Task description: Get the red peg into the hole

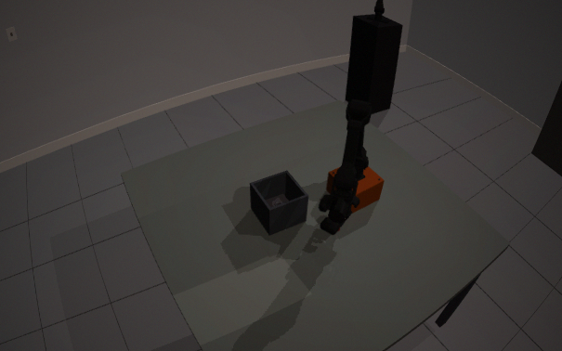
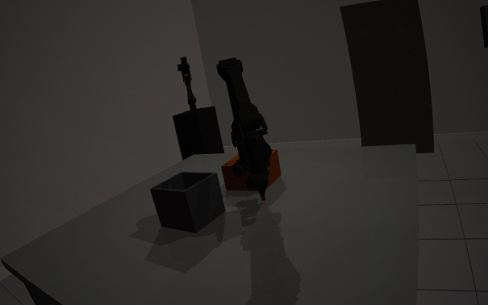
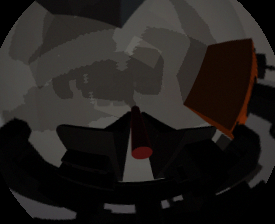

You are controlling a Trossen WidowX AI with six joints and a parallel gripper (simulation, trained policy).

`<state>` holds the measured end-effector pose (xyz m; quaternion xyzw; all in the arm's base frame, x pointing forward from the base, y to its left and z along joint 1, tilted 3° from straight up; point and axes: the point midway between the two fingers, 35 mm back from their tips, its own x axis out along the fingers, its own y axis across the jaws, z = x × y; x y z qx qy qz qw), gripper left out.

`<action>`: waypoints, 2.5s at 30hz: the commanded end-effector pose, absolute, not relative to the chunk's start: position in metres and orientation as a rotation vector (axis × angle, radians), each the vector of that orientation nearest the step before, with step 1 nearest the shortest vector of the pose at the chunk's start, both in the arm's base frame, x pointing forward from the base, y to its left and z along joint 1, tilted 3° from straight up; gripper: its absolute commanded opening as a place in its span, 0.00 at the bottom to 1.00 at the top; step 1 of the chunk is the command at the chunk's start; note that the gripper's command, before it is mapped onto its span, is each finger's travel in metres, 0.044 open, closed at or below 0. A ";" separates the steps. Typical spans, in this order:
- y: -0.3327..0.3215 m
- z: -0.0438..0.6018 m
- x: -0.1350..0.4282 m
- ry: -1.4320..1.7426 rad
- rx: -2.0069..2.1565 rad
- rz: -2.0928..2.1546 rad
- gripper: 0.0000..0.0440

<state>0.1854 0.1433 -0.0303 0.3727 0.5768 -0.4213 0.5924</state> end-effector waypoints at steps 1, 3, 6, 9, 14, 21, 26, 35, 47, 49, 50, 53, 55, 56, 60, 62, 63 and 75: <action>0.148 -0.021 0.190 1.336 0.907 -0.965 0.00; 0.150 -0.017 0.193 1.331 0.925 -0.956 0.00; 0.153 -0.009 0.198 1.321 0.952 -0.940 0.00; 0.155 0.000 0.203 1.310 0.981 -0.922 0.00; 0.159 0.017 0.213 1.291 1.027 -0.884 0.00; 0.162 0.045 0.231 1.257 1.079 -0.823 0.00; 0.159 0.067 0.244 1.223 1.101 -0.786 0.00; 0.139 0.103 0.265 1.163 1.112 -0.757 0.00; 0.095 0.131 0.285 1.096 1.101 -0.799 0.00; 0.088 0.133 0.287 1.088 1.099 -0.811 0.00; 0.084 0.134 0.288 1.085 1.098 -0.818 0.00; 0.073 0.135 0.290 1.077 1.093 -0.837 0.00; 0.066 0.135 0.291 1.073 1.089 -0.850 0.00; 0.062 0.135 0.292 1.072 1.088 -0.857 0.00; 0.049 0.135 0.294 1.070 1.082 -0.883 0.00; 0.042 0.134 0.294 1.070 1.078 -0.895 0.00; 0.039 0.134 0.295 1.071 1.077 -0.902 0.00; 0.009 0.127 0.299 1.094 1.062 -0.956 0.00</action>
